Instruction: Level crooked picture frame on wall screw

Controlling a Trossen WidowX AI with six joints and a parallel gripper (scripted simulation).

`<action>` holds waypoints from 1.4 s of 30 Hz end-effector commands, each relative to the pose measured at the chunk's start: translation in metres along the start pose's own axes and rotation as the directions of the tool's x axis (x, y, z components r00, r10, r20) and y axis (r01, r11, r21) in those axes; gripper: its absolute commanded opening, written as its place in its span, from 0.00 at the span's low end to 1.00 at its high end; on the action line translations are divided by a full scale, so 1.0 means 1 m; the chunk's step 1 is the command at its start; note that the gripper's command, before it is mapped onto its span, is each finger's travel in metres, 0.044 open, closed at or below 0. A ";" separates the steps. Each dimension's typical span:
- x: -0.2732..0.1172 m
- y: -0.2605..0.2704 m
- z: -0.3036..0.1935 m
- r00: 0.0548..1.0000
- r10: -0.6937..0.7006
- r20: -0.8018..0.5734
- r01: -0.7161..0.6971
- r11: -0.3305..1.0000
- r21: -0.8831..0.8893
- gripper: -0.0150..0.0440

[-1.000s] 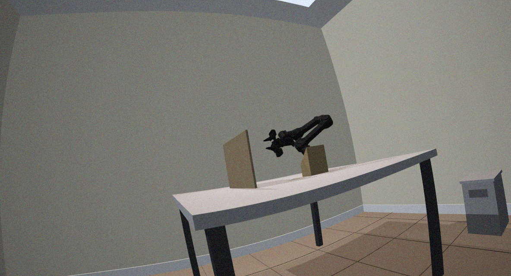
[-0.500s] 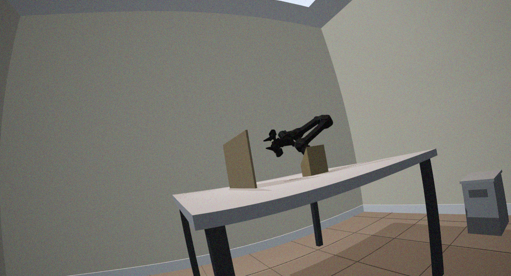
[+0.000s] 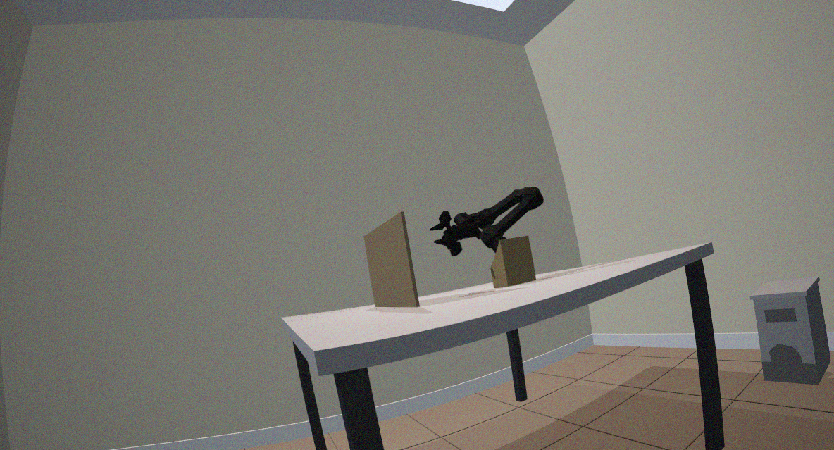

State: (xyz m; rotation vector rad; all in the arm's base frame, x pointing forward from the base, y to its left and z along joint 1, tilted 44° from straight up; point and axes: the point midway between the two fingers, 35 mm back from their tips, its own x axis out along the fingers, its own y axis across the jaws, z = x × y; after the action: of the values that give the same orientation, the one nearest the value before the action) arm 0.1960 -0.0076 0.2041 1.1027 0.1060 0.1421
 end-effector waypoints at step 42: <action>0.072 -0.036 0.018 1.000 0.005 -0.002 -0.005 1.000 0.004 0.69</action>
State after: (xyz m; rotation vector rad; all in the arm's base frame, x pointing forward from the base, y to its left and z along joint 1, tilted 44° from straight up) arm 0.2718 -0.0275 0.1806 1.1018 0.1038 0.1517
